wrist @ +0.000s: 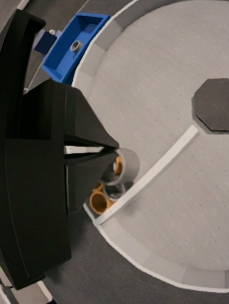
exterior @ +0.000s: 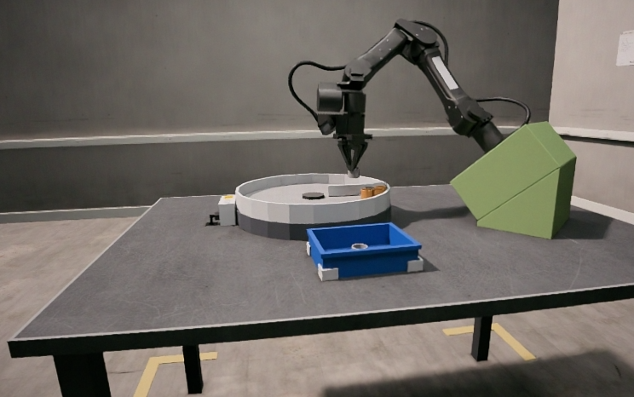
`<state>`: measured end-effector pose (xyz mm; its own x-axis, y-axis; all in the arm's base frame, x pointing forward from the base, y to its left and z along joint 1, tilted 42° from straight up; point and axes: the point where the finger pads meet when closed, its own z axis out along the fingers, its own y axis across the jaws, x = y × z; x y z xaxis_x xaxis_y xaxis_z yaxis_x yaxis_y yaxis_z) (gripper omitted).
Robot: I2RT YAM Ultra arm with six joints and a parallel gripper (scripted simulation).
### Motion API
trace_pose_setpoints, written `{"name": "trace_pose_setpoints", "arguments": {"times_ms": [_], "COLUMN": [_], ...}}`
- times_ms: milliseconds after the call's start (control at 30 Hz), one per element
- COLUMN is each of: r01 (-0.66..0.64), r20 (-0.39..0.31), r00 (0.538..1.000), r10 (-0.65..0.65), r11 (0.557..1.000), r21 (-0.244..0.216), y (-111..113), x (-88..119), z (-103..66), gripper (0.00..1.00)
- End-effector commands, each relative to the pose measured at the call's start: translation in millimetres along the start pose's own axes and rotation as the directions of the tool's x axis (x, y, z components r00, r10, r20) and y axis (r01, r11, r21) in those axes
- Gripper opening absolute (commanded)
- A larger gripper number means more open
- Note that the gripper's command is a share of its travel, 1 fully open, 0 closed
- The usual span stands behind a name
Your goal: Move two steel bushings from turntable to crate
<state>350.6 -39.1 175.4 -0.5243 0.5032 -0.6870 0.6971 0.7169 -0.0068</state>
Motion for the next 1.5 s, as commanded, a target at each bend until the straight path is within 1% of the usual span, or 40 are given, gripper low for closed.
{"name": "trace_pose_setpoints", "arguments": {"times_ms": [0, 167, 1333, 1467], "r01": [0.023, 0.013, 0.015, 0.022], "r20": [-0.025, -0.015, -0.016, -0.023], "r00": [0.999, 1.000, 1.000, 1.000], "r10": [-0.022, -0.012, -0.015, -0.021], "r11": [0.999, 0.999, 0.999, 0.999], "r21": [0.046, 0.036, 0.037, 0.045], "y": [-2.7, -3.5, -3.6, -1.9], "x": [7.3, 4.0, 4.4, 7.5], "z": [-6.6, -14.7, -14.5, -11.2], "gripper": [0.00, 0.00, 0.00, 0.00]}}
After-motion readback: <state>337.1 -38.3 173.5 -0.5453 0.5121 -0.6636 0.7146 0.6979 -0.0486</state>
